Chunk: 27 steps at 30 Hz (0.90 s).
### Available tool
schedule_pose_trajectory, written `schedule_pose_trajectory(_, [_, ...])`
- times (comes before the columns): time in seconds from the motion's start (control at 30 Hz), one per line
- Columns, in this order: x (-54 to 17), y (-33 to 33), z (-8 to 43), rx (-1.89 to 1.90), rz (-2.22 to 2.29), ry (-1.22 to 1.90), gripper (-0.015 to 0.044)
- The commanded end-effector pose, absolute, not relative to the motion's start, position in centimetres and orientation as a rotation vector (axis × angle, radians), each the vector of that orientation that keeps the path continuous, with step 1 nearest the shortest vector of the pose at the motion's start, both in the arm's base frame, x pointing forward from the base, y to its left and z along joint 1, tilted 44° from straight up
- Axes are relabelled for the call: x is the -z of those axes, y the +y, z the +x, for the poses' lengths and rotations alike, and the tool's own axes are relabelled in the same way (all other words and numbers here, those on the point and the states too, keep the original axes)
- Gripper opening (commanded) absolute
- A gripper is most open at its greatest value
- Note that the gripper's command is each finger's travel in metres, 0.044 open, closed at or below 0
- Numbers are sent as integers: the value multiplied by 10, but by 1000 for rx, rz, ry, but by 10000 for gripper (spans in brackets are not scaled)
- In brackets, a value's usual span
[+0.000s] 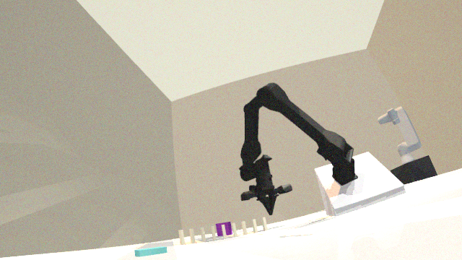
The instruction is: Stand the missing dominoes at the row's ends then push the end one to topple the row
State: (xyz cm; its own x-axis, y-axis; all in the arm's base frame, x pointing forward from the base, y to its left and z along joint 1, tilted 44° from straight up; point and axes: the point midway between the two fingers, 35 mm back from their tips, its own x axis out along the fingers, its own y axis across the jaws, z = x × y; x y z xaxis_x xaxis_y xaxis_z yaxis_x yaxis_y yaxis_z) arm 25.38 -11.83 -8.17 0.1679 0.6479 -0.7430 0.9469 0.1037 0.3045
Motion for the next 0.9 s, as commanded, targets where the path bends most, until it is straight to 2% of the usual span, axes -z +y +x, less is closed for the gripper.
schedule_pose_trajectory(0.0, [104, -92, 253, 455, 1633, 1581, 0])
schedule_pose_trajectory(0.87, [94, -90, 286, 454, 1633, 1579, 0])
